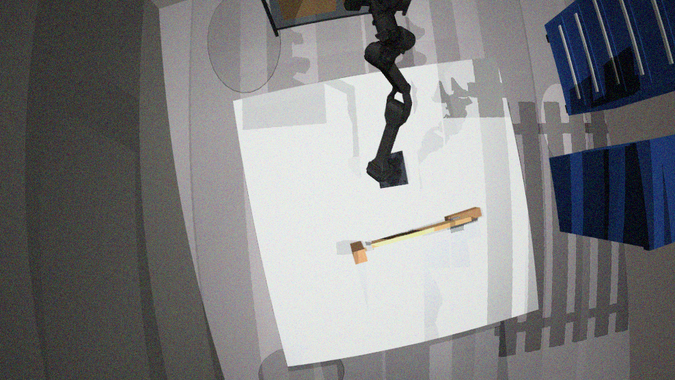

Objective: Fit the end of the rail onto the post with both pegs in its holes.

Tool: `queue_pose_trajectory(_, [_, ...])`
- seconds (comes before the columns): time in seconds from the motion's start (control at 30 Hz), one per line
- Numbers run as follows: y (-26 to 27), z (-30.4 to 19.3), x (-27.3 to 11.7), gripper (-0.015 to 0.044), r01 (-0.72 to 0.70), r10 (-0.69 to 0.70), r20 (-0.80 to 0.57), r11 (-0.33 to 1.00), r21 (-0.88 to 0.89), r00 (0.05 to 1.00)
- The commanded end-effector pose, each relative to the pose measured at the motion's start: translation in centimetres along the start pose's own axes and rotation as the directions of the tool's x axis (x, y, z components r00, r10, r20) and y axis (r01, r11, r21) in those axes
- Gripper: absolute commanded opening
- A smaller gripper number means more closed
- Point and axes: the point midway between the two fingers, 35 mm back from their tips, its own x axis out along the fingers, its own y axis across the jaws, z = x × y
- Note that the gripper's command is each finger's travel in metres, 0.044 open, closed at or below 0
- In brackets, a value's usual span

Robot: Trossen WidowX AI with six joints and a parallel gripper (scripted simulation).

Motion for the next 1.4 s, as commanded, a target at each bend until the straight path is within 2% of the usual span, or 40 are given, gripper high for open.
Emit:
queue_pose_trajectory(0.0, [0.3, 0.0, 0.0, 0.0426, -0.005, 0.005, 0.002, 1.0, -0.004, 1.0])
queue_pose_trajectory(0.03, [1.2, 0.1, -0.1, 0.044, -0.021, 0.021, 0.006, 1.0, -0.016, 1.0])
queue_pose_trajectory(0.3, [14.1, -0.2, -2.3, 0.044, -0.255, 0.268, 0.047, 0.948, -0.19, 0.962])
queue_pose_trajectory(0.6, [28.6, -2.6, -8.6, 0.044, -0.51, 0.561, 0.039, 0.777, -0.37, 0.827])
queue_pose_trajectory(1.0, [43.1, -8.2, -22.0, 0.044, -0.735, 0.853, -0.052, 0.414, -0.538, 0.519])
queue_pose_trajectory(1.37, [50.3, -14.5, -37.6, 0.044, -0.799, 0.972, -0.179, 0.015, -0.602, 0.153])
